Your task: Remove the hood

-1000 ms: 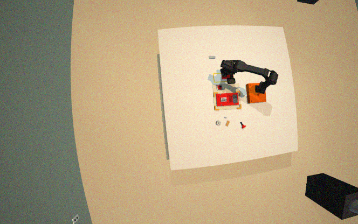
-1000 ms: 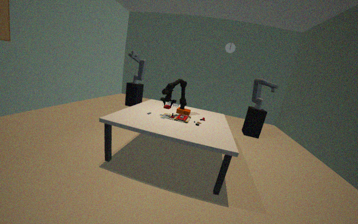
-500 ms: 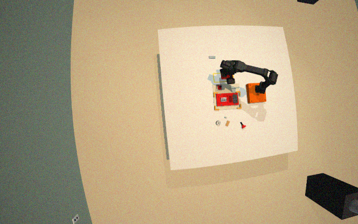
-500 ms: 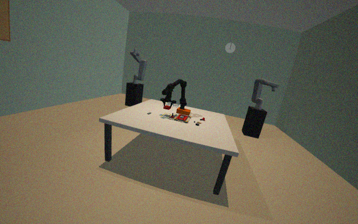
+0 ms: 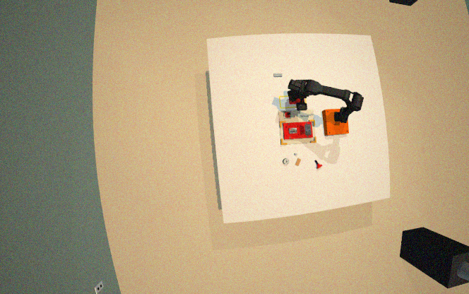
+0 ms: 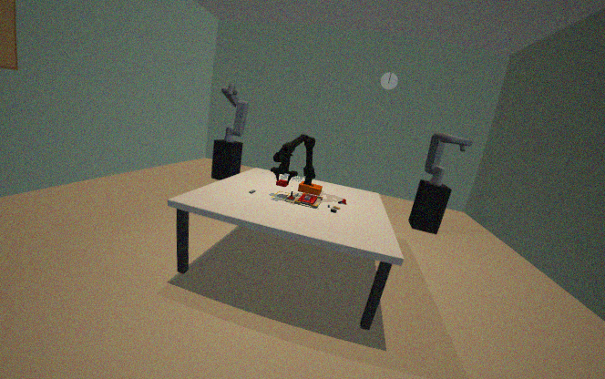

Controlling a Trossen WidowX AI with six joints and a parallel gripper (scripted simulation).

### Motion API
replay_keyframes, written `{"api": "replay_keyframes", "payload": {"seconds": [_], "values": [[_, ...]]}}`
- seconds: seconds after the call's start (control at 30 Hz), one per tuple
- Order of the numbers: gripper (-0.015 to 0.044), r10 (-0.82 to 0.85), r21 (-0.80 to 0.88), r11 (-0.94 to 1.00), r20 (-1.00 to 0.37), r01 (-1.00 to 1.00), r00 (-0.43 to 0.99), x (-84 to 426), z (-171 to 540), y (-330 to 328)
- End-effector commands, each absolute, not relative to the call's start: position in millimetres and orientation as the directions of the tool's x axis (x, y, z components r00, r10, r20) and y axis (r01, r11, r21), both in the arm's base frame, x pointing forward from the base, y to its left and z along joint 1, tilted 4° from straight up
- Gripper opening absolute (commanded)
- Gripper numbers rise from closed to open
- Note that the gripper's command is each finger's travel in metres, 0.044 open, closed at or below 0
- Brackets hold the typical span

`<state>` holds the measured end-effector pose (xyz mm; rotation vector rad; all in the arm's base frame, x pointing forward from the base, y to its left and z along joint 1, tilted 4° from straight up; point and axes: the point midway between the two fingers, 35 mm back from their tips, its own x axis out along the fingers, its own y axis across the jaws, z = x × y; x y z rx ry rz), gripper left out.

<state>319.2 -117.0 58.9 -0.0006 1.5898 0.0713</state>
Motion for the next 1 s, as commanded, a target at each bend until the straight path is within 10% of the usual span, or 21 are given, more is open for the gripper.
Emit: {"api": "replay_keyframes", "payload": {"seconds": [0.0, 0.97], "values": [[0.0, 0.044, 0.045, 0.998, -0.999, -0.049, -0.027, 318.1, 54.9, -116.9], [0.0, 0.044, 0.045, 0.998, -0.999, -0.049, -0.027, 318.0, 37.0, -116.4]]}}
